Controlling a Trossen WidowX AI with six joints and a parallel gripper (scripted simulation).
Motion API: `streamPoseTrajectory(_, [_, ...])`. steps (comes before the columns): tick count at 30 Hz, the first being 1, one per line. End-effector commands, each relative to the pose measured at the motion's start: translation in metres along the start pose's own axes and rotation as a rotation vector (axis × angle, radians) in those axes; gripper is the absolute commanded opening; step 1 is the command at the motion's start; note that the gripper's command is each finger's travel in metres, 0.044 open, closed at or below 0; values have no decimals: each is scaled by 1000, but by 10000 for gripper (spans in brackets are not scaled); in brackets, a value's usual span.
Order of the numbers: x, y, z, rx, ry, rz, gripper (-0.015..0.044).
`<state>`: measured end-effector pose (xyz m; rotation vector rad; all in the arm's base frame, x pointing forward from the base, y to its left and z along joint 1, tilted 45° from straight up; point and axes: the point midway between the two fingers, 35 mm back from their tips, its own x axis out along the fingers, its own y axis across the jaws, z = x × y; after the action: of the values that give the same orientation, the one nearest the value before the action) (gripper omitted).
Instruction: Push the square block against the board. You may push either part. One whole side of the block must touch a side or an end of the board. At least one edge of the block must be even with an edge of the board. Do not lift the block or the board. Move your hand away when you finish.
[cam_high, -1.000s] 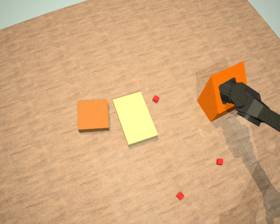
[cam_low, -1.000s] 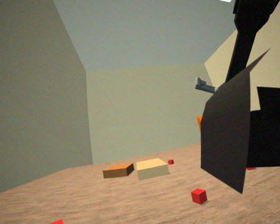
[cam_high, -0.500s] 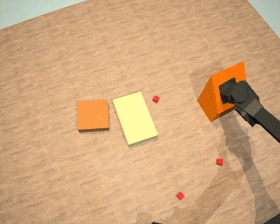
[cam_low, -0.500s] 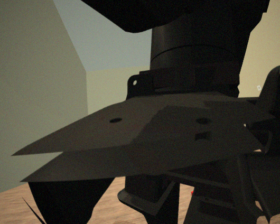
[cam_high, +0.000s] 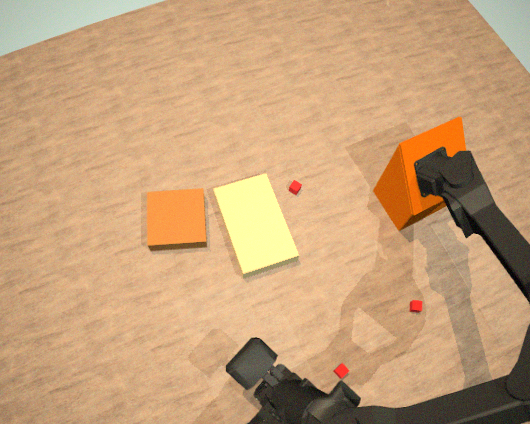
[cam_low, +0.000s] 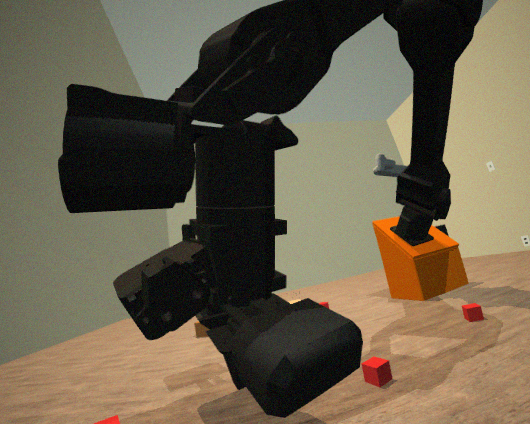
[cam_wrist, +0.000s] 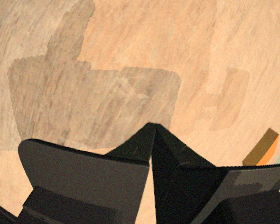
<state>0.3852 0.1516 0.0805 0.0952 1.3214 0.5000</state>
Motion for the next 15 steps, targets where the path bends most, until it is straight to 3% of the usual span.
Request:
streamPoseTrajectory(1, [8, -32, -10, 151, 40, -5, 0])
streamPoseTrajectory(15, [27, -128, -43, 619, 118, 1, 0])
